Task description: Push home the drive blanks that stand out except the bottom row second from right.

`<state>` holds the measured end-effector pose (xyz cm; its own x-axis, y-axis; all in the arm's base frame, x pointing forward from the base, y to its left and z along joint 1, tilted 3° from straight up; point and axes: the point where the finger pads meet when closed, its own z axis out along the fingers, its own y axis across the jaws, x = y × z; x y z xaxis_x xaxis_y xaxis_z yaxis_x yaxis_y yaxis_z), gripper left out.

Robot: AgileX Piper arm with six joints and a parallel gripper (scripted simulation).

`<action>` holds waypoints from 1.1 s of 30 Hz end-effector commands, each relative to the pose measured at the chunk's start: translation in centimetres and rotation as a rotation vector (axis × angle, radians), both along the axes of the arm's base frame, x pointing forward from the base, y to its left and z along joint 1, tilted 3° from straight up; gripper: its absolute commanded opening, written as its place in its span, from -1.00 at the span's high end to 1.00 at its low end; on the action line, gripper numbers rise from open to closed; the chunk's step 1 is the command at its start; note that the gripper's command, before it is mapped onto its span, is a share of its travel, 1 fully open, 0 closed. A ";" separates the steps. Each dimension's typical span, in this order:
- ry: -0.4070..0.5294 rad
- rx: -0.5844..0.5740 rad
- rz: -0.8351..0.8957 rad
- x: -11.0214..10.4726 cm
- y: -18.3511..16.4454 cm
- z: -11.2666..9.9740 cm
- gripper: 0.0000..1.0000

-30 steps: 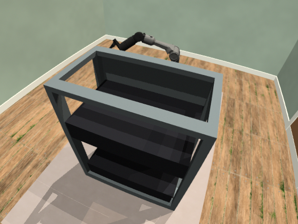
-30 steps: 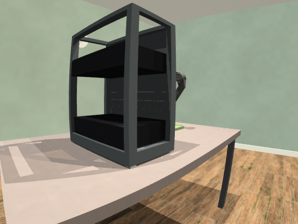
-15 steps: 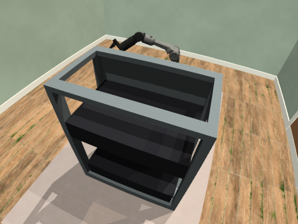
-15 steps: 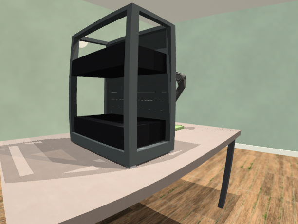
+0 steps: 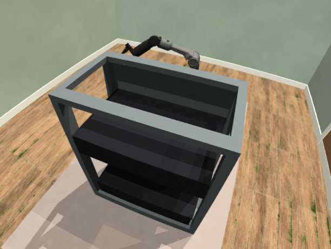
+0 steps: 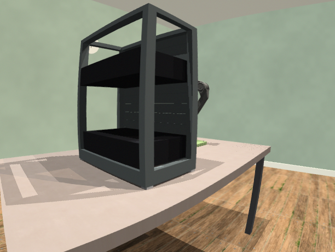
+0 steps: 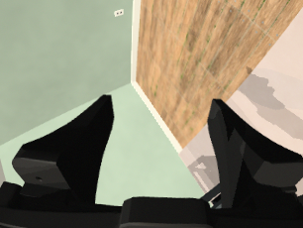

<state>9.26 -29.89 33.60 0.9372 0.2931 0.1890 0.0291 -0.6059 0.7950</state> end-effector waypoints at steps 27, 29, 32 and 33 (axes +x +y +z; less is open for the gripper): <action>0.101 -0.028 0.159 2.7 1.0 -1.2 -1.00; 0.101 -0.028 0.159 2.7 1.0 -1.2 -1.00; 0.129 -0.037 0.204 3.5 1.4 -1.5 -1.00; 0.139 -0.041 0.220 3.7 1.5 -1.7 -1.00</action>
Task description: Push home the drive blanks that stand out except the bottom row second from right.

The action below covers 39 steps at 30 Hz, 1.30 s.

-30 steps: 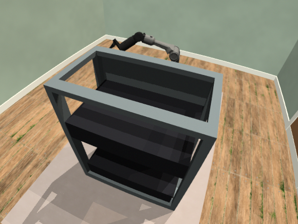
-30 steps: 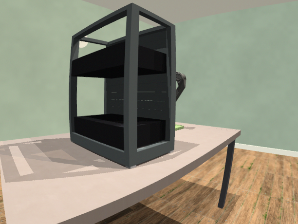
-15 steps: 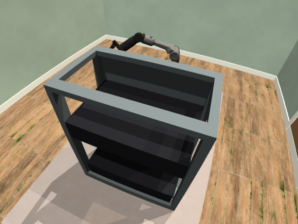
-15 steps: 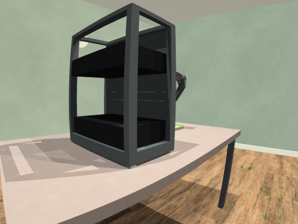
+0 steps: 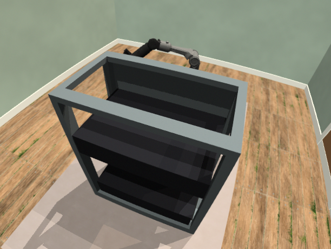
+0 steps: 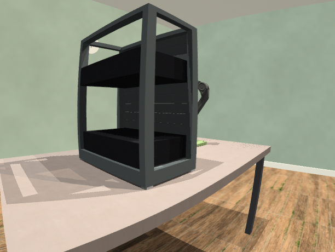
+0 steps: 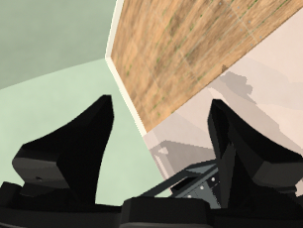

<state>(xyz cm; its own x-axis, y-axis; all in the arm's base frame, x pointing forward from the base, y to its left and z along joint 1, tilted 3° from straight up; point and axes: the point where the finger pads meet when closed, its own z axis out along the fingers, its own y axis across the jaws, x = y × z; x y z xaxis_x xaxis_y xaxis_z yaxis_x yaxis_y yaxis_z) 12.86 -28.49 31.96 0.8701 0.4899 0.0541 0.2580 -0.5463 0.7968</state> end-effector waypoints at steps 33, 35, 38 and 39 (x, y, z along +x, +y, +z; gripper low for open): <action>0.399 -0.241 0.740 9.9 8.2 -5.3 -1.00; 0.428 -0.268 0.802 10.5 9.0 -5.8 -1.00; 0.471 -0.312 0.896 11.4 10.4 -6.4 -1.00; 0.484 -0.328 0.928 11.7 10.8 -6.6 -1.00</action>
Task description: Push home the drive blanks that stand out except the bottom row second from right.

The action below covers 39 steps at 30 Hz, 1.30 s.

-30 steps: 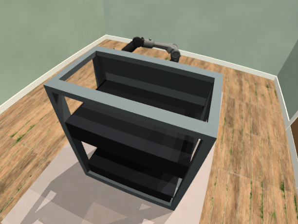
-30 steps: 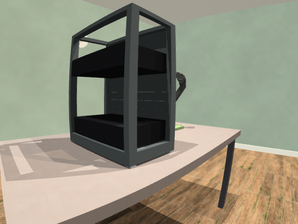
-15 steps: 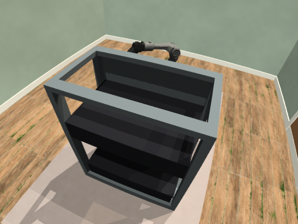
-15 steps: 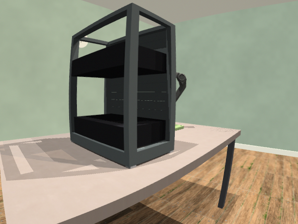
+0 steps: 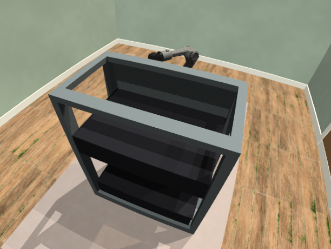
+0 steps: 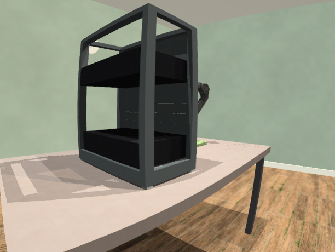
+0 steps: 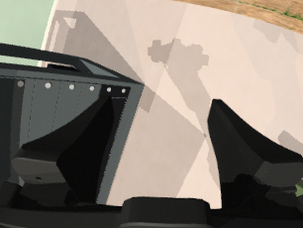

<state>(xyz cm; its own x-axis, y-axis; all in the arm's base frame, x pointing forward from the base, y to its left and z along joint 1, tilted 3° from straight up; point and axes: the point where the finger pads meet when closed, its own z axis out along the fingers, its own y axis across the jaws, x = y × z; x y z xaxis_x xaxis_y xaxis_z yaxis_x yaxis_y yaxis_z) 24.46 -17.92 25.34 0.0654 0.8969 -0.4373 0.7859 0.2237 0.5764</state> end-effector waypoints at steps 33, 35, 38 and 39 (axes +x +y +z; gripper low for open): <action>0.239 -0.413 0.869 3.8 12.9 -5.4 -1.00; 0.246 -0.436 0.911 3.9 13.5 -5.6 -1.00; 0.256 -0.468 0.970 3.9 14.4 -6.0 -1.00; 0.258 -0.478 0.988 3.8 14.7 -6.1 -1.00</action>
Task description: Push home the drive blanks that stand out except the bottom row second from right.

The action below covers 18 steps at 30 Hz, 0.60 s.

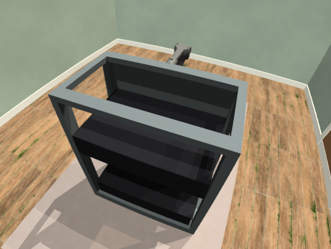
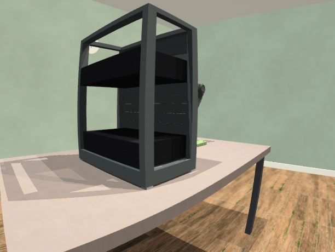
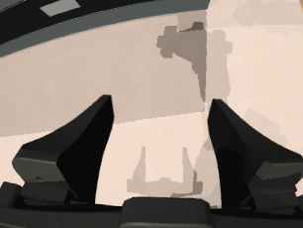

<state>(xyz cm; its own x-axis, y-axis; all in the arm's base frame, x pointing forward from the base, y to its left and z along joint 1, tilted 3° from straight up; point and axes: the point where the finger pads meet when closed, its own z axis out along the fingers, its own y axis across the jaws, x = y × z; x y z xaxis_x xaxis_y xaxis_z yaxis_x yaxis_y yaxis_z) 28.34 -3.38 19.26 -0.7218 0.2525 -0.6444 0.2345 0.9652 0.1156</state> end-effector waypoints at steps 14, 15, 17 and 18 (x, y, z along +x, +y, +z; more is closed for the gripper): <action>0.016 -0.083 0.173 -0.2 2.5 -0.9 -1.00; 0.017 -0.087 0.182 -0.2 2.6 -1.0 -1.00; 0.018 -0.095 0.197 -0.3 2.8 -1.0 -1.00; 0.019 -0.098 0.203 -0.3 2.9 -1.1 -1.00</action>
<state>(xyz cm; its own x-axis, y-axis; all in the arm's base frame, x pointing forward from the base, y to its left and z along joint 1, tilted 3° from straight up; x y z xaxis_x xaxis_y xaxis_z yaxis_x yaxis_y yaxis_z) 28.11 -0.53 18.15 -0.7655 0.0431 -0.6420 0.0397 0.9990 0.0198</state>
